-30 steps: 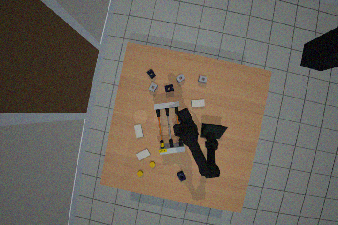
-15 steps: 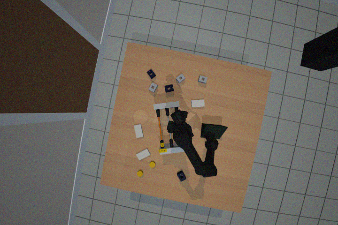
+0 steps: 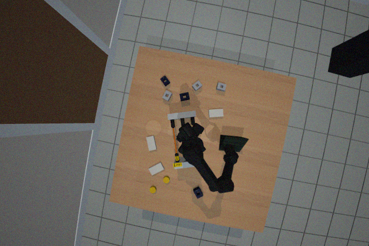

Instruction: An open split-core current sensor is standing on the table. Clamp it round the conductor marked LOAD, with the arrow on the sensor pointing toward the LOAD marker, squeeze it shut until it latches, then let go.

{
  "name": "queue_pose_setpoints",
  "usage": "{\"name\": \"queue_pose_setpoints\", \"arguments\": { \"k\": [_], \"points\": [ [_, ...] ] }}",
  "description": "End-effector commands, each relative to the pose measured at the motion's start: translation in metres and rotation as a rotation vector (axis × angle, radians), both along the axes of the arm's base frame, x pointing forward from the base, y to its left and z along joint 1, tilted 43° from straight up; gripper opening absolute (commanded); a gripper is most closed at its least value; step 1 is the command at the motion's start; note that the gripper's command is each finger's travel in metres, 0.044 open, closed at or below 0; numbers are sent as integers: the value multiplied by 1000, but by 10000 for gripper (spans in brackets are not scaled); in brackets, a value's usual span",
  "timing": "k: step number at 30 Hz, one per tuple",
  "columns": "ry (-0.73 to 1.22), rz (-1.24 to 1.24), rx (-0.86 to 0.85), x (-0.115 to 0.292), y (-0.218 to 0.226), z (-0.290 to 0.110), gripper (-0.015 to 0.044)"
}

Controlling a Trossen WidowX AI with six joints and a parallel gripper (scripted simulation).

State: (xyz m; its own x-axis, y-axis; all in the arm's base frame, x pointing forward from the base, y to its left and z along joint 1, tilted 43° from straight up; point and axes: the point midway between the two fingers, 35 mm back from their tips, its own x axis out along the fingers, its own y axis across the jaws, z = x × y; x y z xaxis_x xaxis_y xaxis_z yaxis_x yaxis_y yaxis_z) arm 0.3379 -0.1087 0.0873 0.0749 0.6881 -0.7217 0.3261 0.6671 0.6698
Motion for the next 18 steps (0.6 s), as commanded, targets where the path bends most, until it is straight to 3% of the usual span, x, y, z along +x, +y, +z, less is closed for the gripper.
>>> {"name": "queue_pose_setpoints", "arguments": {
  "k": [1,18],
  "points": [
    [69,-95,17,10,5,4,0],
    [389,-459,103,42,28,19,0]
  ]
}}
